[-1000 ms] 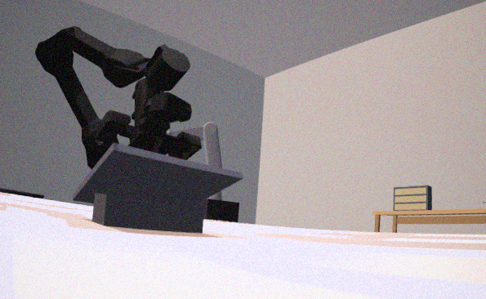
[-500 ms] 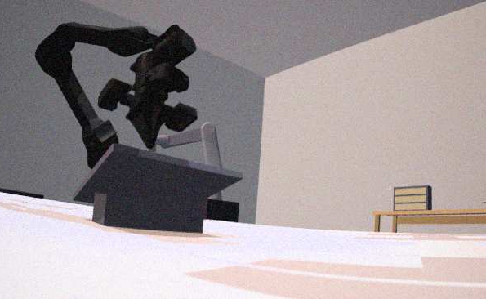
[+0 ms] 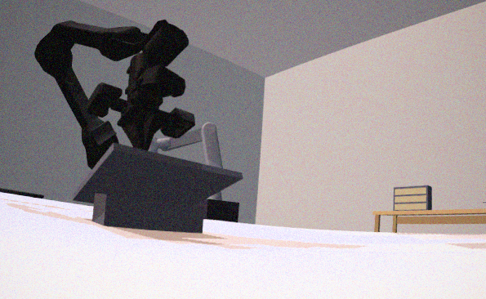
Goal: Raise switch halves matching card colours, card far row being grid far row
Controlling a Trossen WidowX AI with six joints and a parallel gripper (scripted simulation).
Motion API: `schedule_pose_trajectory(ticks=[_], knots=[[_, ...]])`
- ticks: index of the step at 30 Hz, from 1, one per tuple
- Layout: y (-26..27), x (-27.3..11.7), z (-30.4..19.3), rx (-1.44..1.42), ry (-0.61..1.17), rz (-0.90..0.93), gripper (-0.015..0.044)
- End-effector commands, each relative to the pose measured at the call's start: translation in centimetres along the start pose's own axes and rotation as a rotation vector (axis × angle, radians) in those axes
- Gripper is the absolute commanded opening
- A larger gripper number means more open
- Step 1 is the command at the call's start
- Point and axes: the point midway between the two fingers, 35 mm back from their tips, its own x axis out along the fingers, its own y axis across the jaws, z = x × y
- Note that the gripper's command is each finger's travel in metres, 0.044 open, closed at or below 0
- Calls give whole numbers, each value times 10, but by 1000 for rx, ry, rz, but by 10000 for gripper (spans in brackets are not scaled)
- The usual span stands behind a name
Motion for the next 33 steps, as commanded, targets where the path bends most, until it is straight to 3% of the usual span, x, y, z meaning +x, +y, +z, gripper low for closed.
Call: schedule_pose_trajectory(ticks=[1, 33], knots=[[1, 9, 0, -7, -2, 5, 0], [1, 25, 1, -7, -2, 5, 0]])
